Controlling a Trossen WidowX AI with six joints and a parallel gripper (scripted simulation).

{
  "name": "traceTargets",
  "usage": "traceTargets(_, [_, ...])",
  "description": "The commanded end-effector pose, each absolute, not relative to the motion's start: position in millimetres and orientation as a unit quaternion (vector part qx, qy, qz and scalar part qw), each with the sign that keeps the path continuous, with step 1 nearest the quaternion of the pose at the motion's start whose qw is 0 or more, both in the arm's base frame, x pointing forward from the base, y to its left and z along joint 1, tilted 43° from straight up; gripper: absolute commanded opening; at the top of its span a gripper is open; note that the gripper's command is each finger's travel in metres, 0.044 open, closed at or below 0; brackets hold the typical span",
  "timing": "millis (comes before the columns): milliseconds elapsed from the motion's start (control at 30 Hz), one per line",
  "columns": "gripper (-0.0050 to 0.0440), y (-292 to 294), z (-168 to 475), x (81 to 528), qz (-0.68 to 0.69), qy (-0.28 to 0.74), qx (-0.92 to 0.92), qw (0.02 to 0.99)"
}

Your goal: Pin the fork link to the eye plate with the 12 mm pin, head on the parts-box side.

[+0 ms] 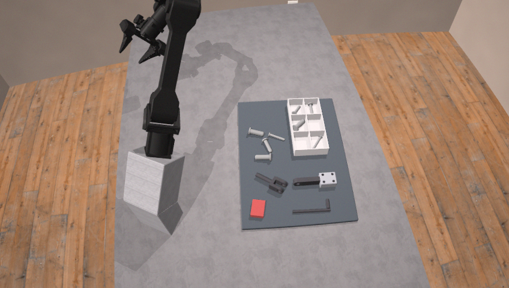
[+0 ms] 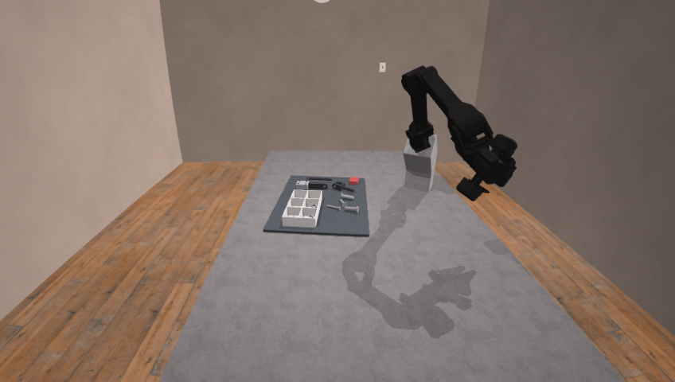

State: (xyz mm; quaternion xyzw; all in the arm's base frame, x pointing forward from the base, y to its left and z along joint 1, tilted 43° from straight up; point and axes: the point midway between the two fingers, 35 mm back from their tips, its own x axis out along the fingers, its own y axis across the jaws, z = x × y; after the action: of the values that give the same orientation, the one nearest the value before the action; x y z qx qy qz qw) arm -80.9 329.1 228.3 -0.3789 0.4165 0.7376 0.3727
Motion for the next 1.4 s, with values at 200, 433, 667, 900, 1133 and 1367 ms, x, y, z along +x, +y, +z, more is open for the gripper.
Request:
traceTargets(200, [0.0280, 340.1, 215.6, -49.1, 0.719, 0.437, -0.354, 0.408])
traceTargets(433, [0.0112, 349.3, 182.2, 68.7, 0.648, 0.479, -0.263, 0.531])
traceTargets(667, [0.0000, 327.3, 162.7, 155.7, 0.584, 0.491, -0.195, 0.616])
traceTargets(900, [0.0000, 258.4, 136.2, 261.9, 0.475, 0.493, -0.102, 0.722])
traceTargets(1133, [0.0000, 171.1, 114.7, 327.0, 0.366, 0.481, -0.027, 0.796])
traceTargets(1367, [0.0000, 83.2, 74.5, 359.2, 0.278, 0.472, 0.026, 0.836])
